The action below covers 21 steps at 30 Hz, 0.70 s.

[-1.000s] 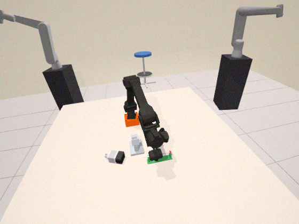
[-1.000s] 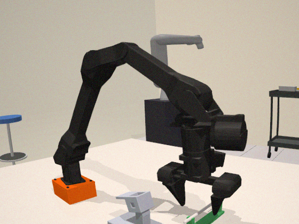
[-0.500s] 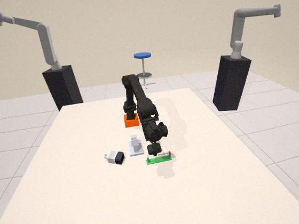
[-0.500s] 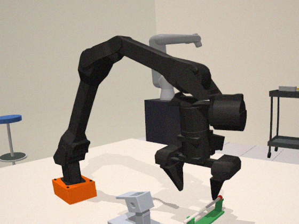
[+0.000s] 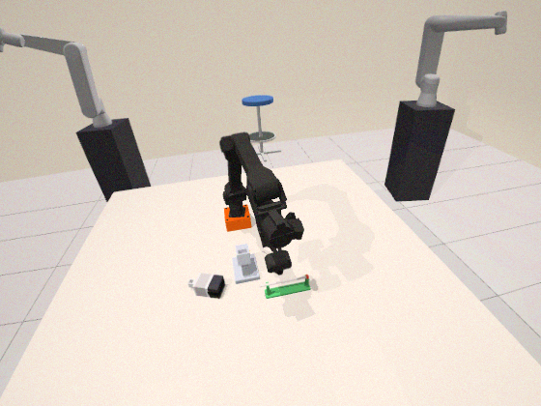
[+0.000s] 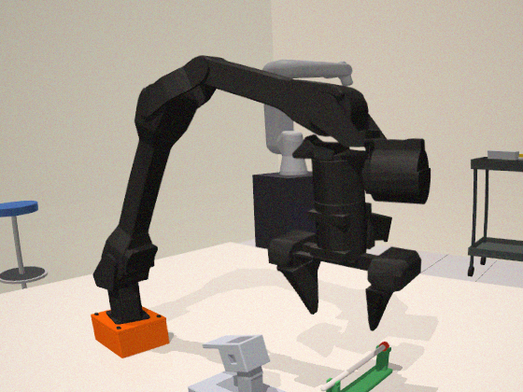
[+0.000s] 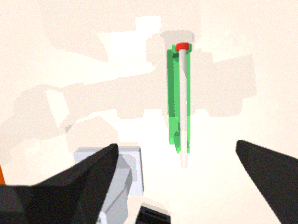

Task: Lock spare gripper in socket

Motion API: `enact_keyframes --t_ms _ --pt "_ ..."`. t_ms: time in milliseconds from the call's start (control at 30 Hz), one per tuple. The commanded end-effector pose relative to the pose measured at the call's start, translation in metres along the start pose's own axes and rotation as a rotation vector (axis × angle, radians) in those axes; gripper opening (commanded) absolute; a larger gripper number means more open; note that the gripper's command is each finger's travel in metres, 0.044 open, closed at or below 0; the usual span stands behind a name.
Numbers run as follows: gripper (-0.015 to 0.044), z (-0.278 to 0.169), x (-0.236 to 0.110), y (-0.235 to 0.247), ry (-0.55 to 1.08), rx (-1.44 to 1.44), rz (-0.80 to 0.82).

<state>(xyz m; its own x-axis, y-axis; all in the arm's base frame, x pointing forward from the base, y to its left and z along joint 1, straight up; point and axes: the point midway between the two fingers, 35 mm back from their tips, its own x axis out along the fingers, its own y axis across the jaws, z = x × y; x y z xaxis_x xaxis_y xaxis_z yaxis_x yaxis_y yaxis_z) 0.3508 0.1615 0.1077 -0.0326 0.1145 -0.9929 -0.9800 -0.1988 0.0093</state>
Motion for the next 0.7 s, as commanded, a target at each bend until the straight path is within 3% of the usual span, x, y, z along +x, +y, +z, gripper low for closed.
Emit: enact_keyframes --t_ms 0,233,333,433,667 --pt "0.044 0.002 -0.013 -0.002 -0.001 -0.001 -0.007" --pt "0.044 0.006 -0.052 0.0 -0.002 -0.001 -0.009" --pt "0.044 0.0 -0.046 -0.001 0.013 0.009 -0.011" --pt "0.044 -0.075 -0.037 0.005 0.225 0.145 -0.01" --pt "0.044 -0.202 -0.037 0.046 0.618 0.372 0.04"
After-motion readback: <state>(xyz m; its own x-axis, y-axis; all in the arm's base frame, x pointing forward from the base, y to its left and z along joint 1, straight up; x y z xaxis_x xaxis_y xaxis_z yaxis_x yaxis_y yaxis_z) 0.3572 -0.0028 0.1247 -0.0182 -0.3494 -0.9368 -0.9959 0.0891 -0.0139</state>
